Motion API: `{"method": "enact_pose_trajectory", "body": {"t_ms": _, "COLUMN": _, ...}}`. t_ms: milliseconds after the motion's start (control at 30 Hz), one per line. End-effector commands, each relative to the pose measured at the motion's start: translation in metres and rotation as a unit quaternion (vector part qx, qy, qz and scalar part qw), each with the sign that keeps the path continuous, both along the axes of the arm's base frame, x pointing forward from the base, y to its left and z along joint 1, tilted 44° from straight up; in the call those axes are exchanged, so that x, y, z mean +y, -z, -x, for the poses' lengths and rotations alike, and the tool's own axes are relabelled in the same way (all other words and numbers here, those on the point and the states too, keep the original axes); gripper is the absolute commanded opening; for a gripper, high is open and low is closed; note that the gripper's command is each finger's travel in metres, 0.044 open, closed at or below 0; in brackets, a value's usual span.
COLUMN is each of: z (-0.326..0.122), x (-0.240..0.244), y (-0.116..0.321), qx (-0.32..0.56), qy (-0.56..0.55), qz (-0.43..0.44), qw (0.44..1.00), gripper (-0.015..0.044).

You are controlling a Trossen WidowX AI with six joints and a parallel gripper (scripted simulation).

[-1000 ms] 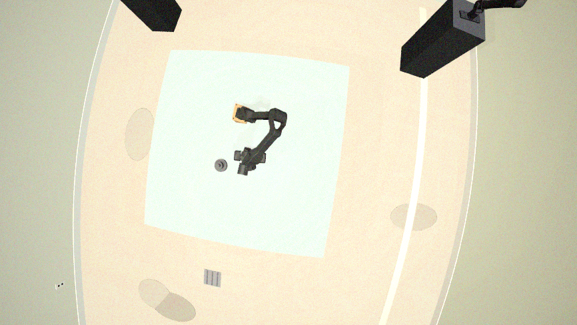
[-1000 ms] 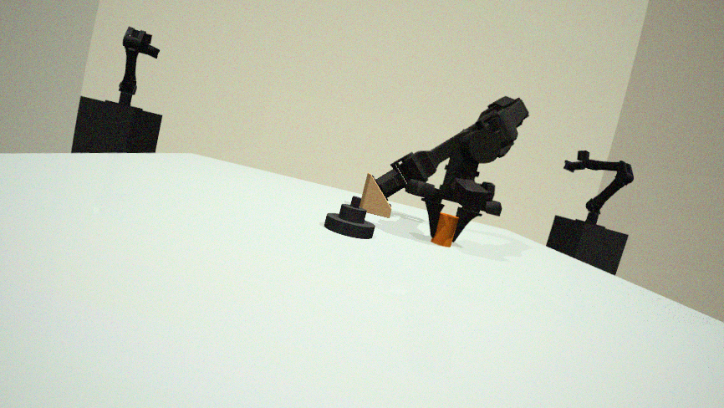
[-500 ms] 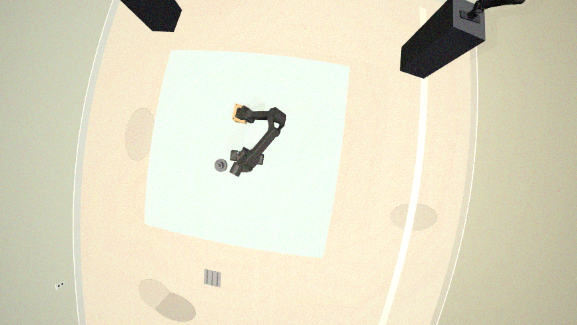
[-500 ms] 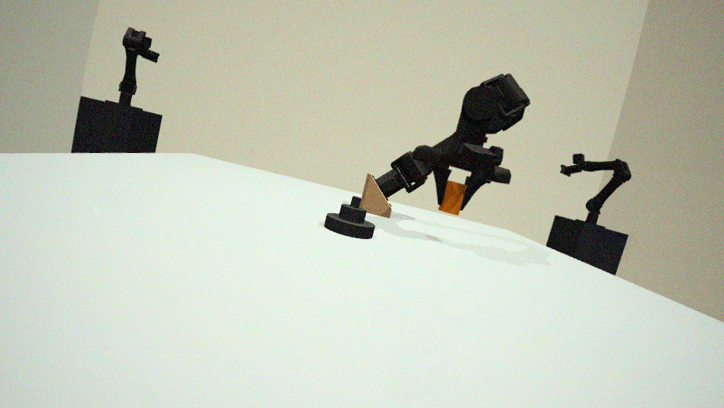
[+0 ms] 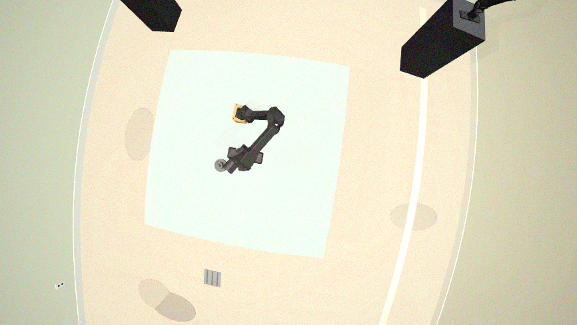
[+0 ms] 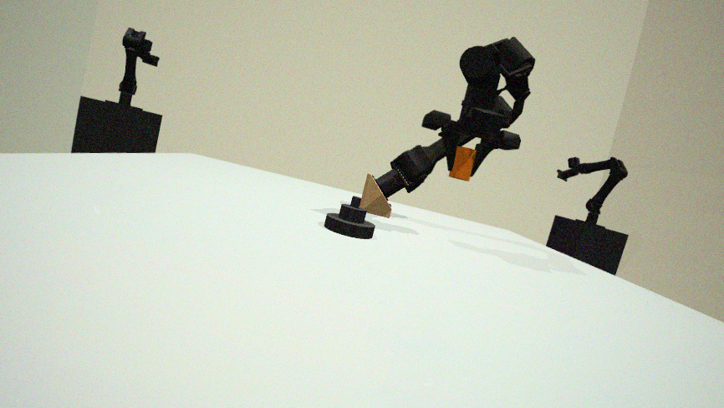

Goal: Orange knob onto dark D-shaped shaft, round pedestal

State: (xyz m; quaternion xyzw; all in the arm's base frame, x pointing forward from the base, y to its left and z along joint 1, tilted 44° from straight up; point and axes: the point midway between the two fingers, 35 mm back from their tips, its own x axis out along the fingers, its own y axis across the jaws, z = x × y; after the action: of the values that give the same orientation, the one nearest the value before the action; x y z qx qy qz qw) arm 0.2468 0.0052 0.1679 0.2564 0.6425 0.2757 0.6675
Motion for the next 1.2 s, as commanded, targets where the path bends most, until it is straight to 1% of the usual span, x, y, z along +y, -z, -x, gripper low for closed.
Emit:
{"method": "enact_pose_trajectory", "body": {"t_ms": 0, "z": -0.003, "x": -0.005, "y": -0.001, "qx": -0.001, "qy": -0.003, "qz": 0.001, "qw": 1.000, "gripper": 0.0000}}
{"method": "enact_pose_trajectory", "body": {"t_ms": 1167, "z": -0.062, "x": -0.055, "y": 0.069, "qx": -0.012, "qy": -0.021, "qz": 0.006, "qw": 1.000, "gripper": 0.0000}}
